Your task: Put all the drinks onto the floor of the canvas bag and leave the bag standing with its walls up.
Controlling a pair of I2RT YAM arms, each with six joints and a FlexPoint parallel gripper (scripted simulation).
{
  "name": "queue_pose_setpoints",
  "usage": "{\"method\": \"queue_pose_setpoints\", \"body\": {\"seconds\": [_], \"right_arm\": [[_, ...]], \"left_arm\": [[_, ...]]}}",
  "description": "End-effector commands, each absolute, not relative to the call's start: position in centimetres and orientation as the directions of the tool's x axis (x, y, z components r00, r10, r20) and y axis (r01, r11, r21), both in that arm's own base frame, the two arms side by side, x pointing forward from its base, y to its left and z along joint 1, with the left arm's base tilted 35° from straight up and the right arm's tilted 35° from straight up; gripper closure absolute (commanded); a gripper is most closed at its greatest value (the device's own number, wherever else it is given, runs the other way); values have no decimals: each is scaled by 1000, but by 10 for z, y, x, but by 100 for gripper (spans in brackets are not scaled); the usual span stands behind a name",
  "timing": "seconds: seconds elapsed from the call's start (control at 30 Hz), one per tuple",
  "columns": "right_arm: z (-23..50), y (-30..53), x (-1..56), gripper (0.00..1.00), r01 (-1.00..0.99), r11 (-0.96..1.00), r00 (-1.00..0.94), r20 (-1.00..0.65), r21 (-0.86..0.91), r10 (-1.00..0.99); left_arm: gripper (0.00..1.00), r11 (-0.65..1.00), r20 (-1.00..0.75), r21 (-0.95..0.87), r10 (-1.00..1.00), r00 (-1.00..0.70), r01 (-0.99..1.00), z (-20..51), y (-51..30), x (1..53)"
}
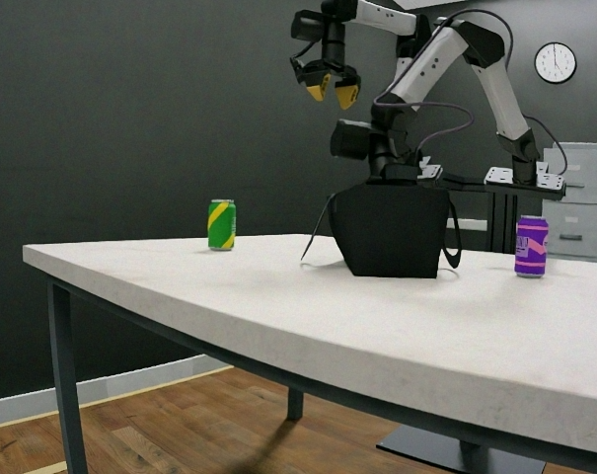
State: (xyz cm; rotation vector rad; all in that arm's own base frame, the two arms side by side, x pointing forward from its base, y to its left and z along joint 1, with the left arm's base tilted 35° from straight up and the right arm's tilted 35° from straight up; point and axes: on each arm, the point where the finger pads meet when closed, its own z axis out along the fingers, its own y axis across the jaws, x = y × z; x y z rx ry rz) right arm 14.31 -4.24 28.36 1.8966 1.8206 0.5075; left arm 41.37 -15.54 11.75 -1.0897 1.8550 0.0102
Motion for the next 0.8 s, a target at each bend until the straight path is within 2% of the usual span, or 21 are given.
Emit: {"method": "queue_pose_setpoints", "body": {"seconds": [0.0, 0.77], "right_arm": [[294, -43, 145, 0, 811, -6, 58, -71, 585, 996], [294, -43, 145, 0, 811, -6, 58, -71, 585, 996]], "left_arm": [[16, 597, -718, -466, -687, -115, -653, 140, -161, 418], [14, 596, -717, -467, -687, -115, -653, 140, -161, 418]]}}
